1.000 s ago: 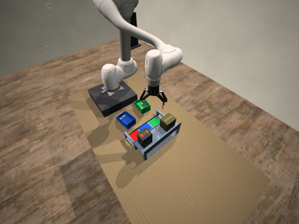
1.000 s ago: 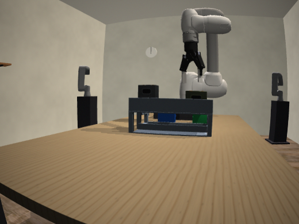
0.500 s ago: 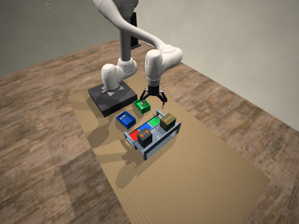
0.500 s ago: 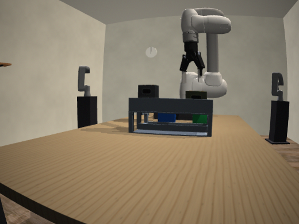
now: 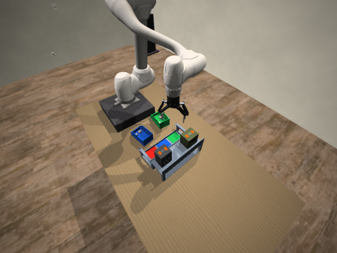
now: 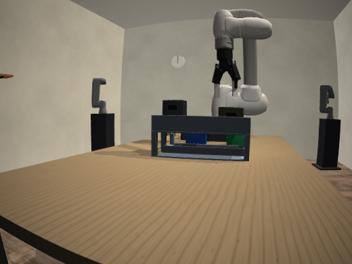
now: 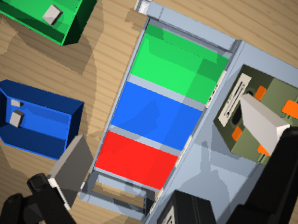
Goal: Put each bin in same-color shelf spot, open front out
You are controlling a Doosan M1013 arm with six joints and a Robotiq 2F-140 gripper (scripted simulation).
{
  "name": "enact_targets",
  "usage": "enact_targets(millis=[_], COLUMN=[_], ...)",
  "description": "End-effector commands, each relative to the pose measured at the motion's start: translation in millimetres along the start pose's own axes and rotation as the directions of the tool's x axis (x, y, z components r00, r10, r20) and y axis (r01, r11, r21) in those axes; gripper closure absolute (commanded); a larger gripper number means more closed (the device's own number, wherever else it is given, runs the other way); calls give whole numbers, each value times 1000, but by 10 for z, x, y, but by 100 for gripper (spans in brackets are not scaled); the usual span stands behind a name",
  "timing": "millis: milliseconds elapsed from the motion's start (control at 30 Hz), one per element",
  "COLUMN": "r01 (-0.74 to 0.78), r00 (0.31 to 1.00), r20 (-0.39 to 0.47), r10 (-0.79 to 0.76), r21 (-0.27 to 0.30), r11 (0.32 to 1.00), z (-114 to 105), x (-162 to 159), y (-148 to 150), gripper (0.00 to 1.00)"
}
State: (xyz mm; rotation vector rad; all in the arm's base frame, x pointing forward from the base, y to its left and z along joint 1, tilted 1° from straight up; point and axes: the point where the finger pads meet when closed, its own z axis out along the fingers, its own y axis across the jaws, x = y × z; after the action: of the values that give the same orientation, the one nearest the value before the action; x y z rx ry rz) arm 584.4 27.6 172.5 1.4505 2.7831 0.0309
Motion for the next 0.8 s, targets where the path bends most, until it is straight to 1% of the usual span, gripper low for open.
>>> enact_targets(millis=[0,333,400,767], r01=[-17,-123,-123,-310], r00=[1000,992,992,951], r20=[0,0,0,1], r10=[17,123,123,310], r21=[0,1,1,2], r11=[1000,992,992,951], z=[-12,-81,-81,-206], x=[-5,-39,-39,-99], y=[5,33,33,83], gripper=[0,0,0,0])
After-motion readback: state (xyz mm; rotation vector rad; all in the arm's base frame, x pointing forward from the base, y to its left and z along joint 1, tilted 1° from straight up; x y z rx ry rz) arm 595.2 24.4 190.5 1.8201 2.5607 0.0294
